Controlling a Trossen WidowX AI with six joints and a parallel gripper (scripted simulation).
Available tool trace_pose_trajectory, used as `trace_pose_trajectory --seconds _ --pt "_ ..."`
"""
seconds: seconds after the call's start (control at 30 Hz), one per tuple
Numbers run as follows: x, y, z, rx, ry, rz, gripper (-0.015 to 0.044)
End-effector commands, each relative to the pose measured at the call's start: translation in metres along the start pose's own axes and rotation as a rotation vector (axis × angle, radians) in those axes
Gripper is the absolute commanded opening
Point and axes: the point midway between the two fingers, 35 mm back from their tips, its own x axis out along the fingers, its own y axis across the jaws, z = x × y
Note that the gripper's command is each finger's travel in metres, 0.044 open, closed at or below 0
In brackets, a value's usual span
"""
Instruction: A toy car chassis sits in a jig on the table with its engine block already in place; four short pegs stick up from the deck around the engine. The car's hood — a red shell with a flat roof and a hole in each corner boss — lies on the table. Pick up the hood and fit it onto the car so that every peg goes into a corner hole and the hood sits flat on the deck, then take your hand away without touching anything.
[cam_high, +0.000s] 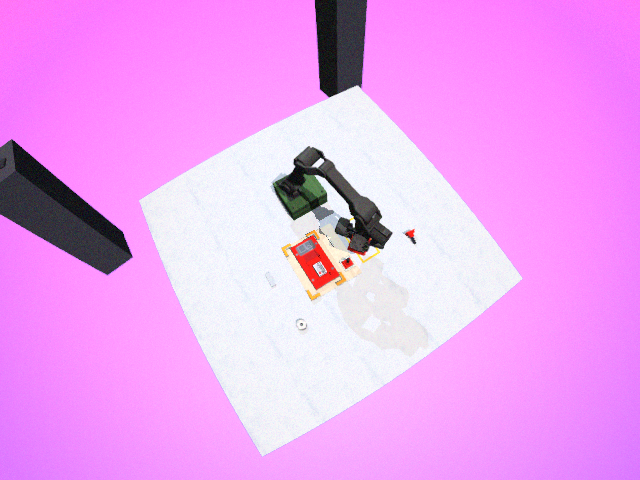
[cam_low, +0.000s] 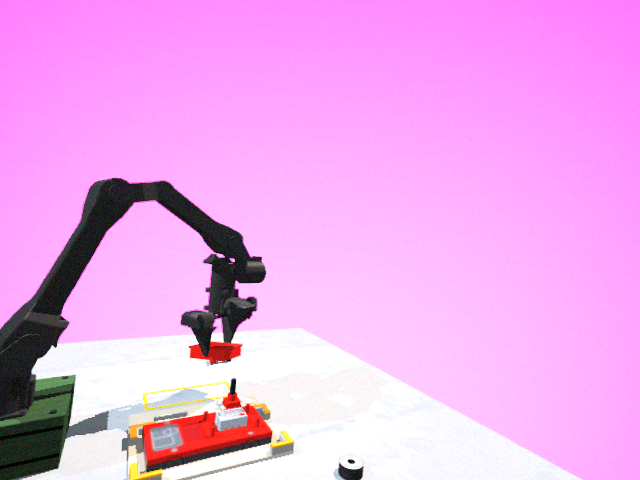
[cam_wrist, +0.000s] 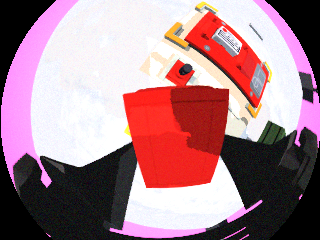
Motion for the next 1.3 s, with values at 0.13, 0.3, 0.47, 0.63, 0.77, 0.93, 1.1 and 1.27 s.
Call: trace_pose_trajectory --seconds 0.13,0.3,0.47,0.63,0.77,0.93,1.1,1.27 --pt "-0.001 -0.004 0.009 -0.051 0.003 -0.004 0.0" --pt "-0.002 -0.013 0.028 -0.153 0.011 -0.013 0.0" --pt "-0.003 -0.023 0.045 -0.256 0.02 -0.019 0.0" --pt "-0.003 -0.034 0.062 -0.359 0.031 -0.024 0.0" --pt "-0.004 -0.043 0.076 -0.441 0.041 -0.026 0.0" --pt "-0.005 -0.056 0.091 -0.543 0.054 -0.027 0.0" --pt "-0.005 -0.07 0.106 -0.642 0.067 -0.025 0.0" --pt "-0.006 -0.085 0.12 -0.737 0.08 -0.021 0.0"
